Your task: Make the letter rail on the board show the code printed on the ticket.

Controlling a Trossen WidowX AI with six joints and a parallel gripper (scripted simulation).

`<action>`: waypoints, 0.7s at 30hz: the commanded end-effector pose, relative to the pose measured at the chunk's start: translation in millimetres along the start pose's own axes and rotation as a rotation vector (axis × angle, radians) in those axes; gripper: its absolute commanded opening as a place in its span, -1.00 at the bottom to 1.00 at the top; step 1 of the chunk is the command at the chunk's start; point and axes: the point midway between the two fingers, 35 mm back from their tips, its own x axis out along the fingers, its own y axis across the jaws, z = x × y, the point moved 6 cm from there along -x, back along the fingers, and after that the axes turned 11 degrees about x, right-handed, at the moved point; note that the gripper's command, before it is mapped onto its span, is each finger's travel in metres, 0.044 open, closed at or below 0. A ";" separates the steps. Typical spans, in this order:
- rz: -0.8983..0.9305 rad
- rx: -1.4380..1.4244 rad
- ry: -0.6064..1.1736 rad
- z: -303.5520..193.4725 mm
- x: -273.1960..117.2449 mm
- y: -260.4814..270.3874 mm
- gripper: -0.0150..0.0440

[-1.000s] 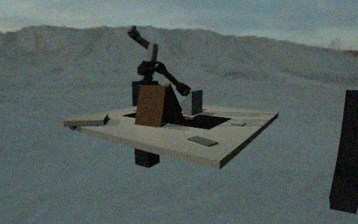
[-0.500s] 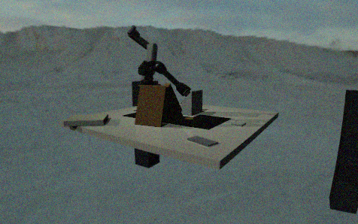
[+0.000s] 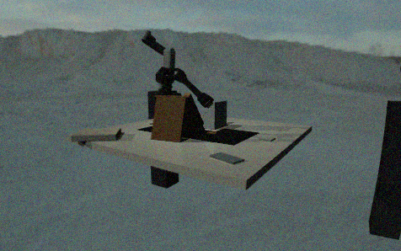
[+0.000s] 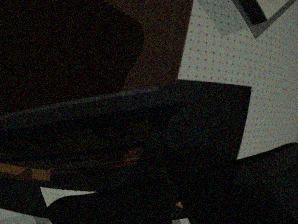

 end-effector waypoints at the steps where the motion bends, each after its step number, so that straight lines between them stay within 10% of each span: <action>1: 0.003 0.001 0.004 -4.5 -3.8 -0.9 -0.49; 11: 0.003 0.000 0.005 -14.1 -12.2 -1.3 -0.49; 21: 0.035 0.044 -0.317 -64.5 -78.4 41.5 0.40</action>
